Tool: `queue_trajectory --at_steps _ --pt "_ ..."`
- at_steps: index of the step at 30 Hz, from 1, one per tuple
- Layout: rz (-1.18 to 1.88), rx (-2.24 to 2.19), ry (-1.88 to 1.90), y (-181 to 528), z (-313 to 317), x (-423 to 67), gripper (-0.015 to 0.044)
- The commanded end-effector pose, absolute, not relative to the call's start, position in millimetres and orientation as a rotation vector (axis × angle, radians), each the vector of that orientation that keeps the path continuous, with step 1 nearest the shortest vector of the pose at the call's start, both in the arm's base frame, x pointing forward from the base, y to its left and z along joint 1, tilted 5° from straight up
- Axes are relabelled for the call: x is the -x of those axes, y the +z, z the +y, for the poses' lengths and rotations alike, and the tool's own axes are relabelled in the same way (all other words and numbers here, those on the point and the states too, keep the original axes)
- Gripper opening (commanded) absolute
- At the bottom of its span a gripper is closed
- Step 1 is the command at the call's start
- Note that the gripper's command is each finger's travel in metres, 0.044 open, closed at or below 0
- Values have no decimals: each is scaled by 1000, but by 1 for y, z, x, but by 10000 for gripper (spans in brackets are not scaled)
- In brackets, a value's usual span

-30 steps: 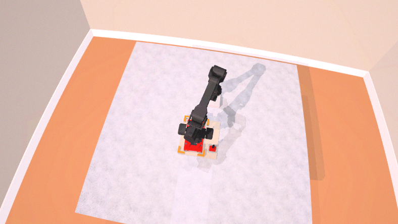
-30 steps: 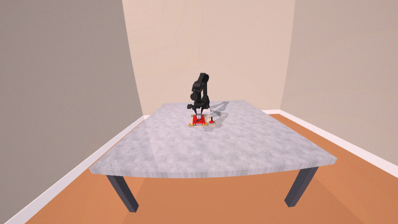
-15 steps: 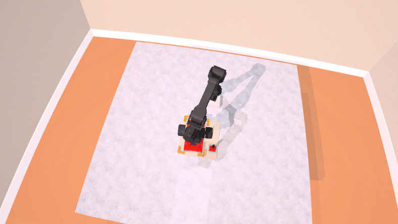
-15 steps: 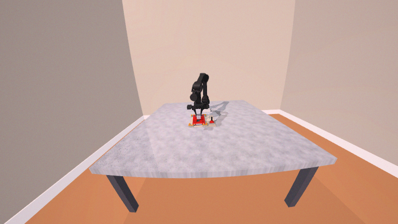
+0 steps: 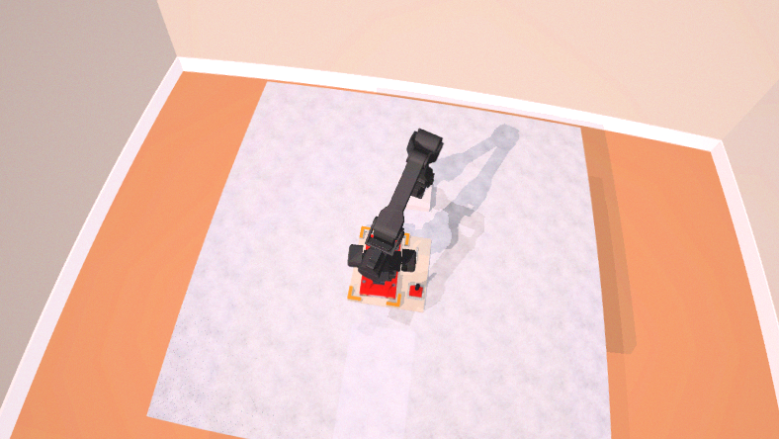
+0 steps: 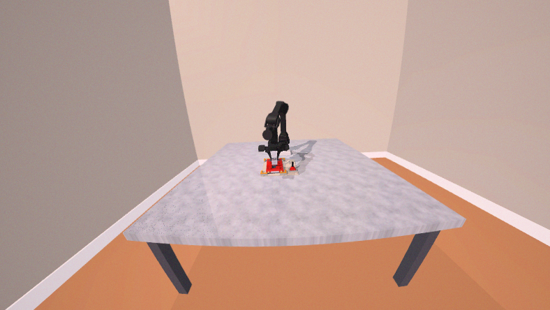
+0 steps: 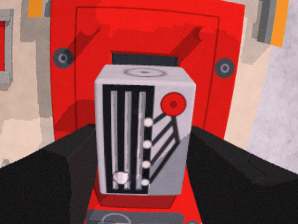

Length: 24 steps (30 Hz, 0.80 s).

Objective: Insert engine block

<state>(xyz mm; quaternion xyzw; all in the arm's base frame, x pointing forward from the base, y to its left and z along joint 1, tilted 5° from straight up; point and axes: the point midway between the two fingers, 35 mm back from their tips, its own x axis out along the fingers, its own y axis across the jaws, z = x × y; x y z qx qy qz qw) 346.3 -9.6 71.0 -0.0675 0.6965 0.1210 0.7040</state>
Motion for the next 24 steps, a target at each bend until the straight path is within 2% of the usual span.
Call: queue_trajectory --at_steps 1,15,24 --pt "1553 152 266 70 -10 -347 159" --pt "1561 84 199 70 -10 -347 159" --pt "1549 177 291 69 -11 -347 159"
